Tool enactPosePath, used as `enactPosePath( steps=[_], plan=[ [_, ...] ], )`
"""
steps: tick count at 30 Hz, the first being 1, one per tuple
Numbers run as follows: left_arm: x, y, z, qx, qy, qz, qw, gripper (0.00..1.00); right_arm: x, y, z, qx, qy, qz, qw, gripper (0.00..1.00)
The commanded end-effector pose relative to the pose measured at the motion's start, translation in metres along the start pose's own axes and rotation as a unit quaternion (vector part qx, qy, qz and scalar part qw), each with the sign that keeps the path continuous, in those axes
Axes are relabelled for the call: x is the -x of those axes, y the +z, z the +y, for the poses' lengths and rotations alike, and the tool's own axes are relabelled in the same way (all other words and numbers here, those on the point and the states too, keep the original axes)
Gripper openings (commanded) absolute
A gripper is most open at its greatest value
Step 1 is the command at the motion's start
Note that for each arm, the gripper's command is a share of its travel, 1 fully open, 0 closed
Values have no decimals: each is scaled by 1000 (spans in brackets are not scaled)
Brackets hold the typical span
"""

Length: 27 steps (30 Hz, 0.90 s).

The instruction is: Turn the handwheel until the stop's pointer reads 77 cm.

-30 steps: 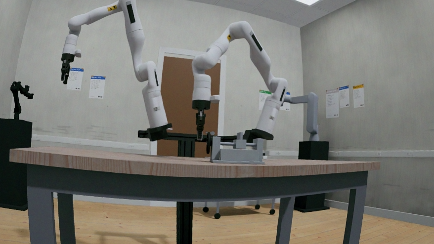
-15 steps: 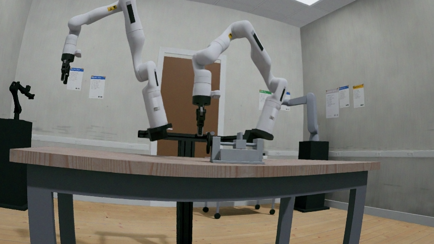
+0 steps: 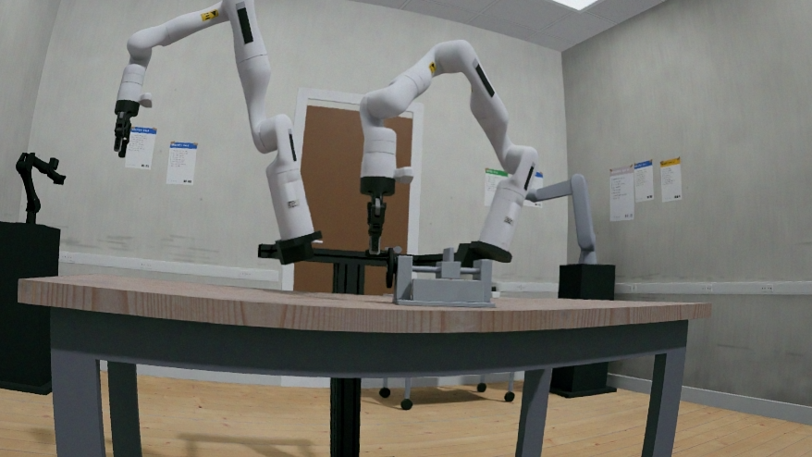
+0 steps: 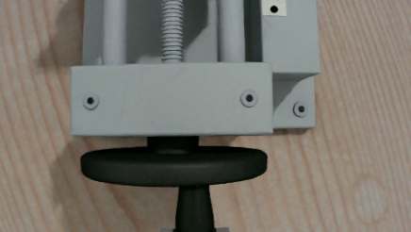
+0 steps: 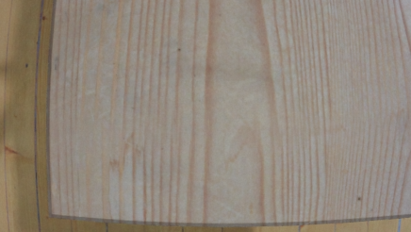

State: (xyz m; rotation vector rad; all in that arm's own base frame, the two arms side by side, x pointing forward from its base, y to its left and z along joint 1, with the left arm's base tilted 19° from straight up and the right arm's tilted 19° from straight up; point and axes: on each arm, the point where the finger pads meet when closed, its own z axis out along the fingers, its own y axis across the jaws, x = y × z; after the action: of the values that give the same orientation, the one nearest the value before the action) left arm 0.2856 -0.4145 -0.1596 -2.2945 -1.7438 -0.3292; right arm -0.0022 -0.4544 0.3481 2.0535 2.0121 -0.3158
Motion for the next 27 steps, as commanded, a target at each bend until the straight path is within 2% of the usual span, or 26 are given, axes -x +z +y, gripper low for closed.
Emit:
enactPosePath(
  steps=[1, 10, 12, 18, 27],
  plan=[
    [-1, 4, 10, 2, 2, 0, 1000, 160, -1, -1, -1, -2, -6, 2, 1000, 1000],
    [3, 27, 23, 6, 2, -5, 1000, 160, -1, -1, -1, -2, -6, 2, 1000, 1000],
    [3, 27, 23, 6, 2, -5, 1000, 160, -1, -1, -1, -2, -6, 2, 1000, 1000],
    [0, 44, 17, 3, 3, -3, 1000, 160, -1, -1, -1, -2, -6, 2, 1000, 1000],
    [1, 56, 4, 4, 3, -3, 1000, 160, -1, -1, -1, -2, -6, 2, 1000, 1000]
  ],
)
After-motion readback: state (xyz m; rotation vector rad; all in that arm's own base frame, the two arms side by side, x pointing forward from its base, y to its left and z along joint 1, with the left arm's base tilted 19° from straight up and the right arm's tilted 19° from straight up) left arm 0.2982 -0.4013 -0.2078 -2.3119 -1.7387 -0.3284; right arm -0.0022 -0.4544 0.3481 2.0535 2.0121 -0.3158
